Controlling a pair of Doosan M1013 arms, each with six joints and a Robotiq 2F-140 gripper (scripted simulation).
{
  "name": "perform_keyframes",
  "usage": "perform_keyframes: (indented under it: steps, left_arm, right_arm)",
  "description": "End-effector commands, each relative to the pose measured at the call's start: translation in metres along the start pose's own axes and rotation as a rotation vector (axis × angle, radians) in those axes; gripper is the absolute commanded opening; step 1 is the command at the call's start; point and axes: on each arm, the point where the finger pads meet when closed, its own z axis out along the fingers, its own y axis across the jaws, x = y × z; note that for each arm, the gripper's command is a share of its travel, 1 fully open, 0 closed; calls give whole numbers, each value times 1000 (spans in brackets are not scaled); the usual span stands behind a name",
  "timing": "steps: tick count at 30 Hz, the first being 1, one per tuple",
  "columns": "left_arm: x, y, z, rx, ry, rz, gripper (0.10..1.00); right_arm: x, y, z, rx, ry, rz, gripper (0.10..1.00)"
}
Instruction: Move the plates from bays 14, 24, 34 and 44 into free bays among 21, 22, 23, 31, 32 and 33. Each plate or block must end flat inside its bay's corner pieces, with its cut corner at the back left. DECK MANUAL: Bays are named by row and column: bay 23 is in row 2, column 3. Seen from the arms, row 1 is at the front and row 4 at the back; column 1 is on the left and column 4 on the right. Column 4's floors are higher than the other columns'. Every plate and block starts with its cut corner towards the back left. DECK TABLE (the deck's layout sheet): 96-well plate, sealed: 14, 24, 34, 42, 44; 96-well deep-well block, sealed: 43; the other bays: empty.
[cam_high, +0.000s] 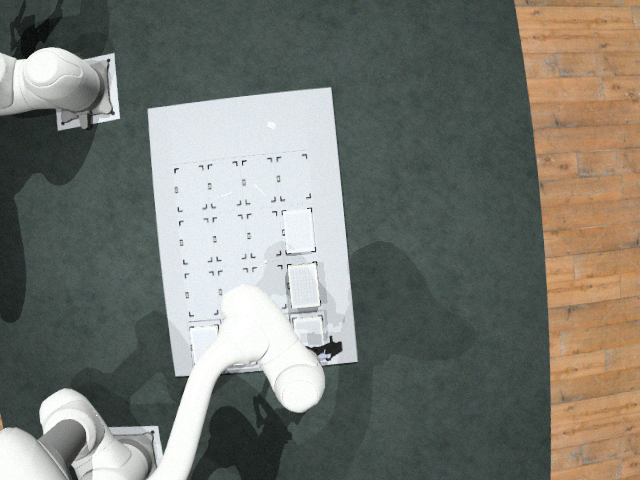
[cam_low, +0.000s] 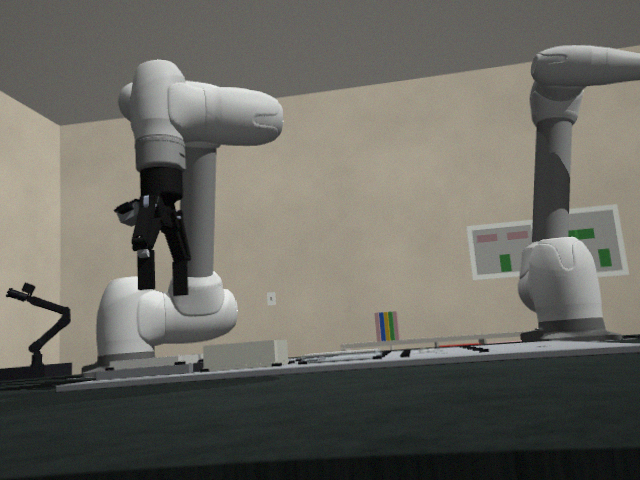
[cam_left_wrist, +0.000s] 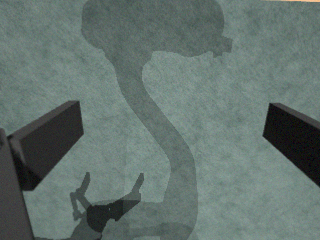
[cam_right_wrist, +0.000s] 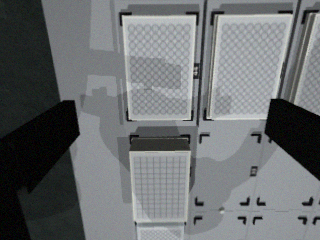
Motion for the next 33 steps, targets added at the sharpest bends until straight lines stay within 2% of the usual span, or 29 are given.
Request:
perform_keyframes:
  steps: [1,27,33]
  left_arm:
    - [0,0,-1,0,2,0,1000]
    - [0,0,-1,0,2,0,1000]
    - [0,0,-1,0,2,0,1000]
  right_arm:
    - [-12,0,0,1,-1,0,1000]
    - [-100,0,8,1,-1,0,1000]
    - [-100,0,8,1,-1,0,1000]
